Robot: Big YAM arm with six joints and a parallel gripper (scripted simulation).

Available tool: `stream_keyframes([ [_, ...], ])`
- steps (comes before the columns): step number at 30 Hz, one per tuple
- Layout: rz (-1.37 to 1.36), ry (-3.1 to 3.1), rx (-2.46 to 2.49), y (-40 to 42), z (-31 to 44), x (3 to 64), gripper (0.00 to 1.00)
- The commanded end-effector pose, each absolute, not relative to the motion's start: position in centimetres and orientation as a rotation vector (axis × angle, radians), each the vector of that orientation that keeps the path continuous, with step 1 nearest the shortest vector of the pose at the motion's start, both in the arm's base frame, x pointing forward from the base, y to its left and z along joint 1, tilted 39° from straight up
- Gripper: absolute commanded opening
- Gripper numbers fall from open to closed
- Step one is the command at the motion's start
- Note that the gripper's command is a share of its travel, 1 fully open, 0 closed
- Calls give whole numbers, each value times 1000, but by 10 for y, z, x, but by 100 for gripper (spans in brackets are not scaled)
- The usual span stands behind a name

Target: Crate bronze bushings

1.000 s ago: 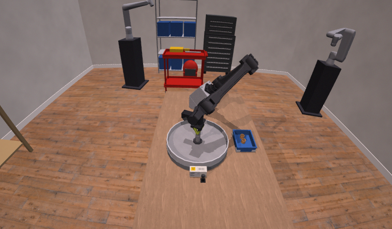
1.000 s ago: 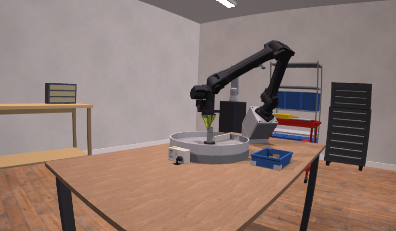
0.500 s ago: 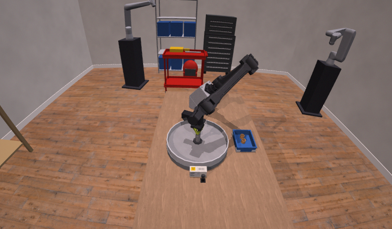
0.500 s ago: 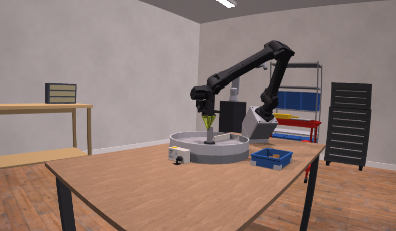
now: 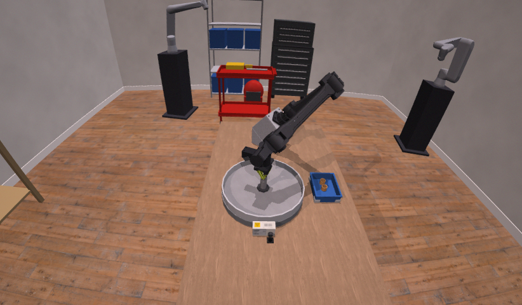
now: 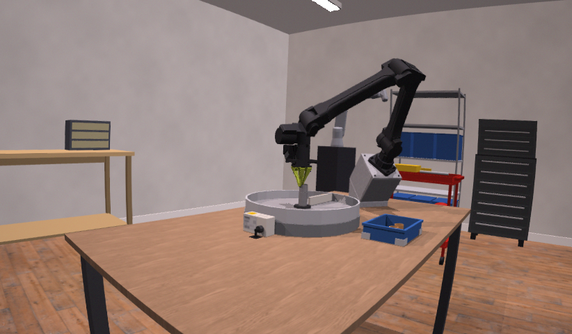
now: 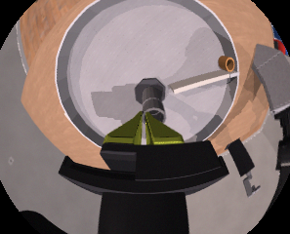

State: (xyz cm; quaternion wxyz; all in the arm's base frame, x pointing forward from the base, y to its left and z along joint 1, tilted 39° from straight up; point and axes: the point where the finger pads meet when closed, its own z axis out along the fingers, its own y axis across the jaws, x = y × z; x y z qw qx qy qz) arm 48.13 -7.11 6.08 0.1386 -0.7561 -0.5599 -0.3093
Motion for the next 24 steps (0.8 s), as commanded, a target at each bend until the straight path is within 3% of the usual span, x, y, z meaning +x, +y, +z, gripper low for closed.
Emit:
stream_keyframes([
  [1, -896, -1620, -2195, -72, 60, 485, 0],
  [17, -896, -1620, -2195, -72, 60, 485, 0],
  [18, -896, -1620, -2195, -72, 60, 485, 13],
  [24, -896, -1621, -2195, -72, 60, 485, 13],
])
